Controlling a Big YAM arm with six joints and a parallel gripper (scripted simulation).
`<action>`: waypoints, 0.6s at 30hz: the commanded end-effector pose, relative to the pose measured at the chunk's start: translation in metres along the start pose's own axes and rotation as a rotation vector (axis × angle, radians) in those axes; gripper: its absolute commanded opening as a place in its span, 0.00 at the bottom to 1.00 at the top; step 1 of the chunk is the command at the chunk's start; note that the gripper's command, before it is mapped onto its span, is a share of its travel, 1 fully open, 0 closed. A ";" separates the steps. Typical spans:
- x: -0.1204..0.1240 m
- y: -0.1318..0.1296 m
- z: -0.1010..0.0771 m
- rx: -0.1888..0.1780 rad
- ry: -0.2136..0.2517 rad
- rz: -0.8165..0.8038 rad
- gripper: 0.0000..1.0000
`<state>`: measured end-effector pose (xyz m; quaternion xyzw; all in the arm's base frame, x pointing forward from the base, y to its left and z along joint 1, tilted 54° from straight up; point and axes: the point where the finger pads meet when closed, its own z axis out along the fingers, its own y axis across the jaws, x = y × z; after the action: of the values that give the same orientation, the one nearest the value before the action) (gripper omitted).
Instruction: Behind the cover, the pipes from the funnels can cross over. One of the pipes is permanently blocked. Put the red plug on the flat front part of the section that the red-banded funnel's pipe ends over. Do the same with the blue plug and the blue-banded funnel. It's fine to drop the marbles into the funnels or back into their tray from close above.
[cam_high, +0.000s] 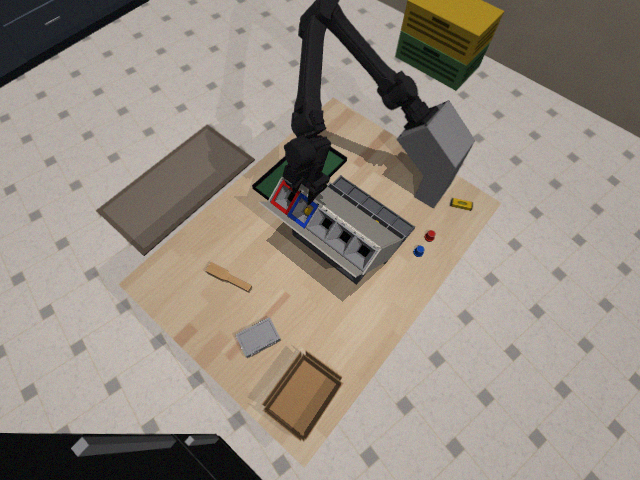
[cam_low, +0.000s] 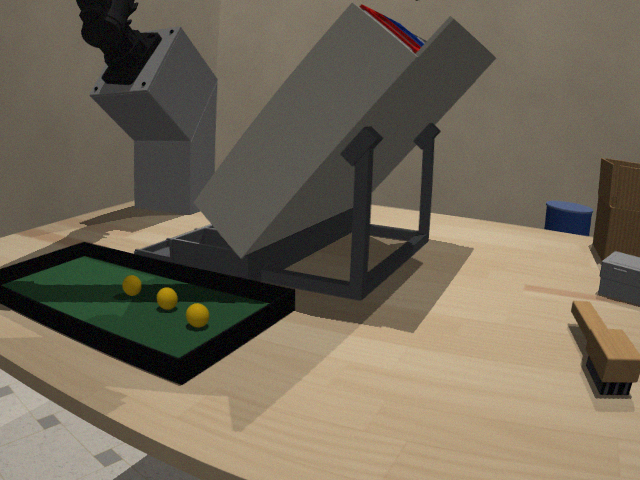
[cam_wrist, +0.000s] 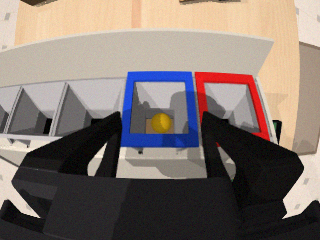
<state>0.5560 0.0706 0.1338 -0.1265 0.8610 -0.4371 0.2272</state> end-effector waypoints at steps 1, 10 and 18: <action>-0.016 0.000 -0.017 -0.001 -0.036 0.012 0.59; 0.032 0.001 -0.036 -0.001 -0.028 0.010 0.59; 0.110 0.001 -0.064 0.000 -0.015 0.007 0.59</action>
<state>0.4488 0.0601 0.1248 -0.1419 0.8587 -0.4432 0.2145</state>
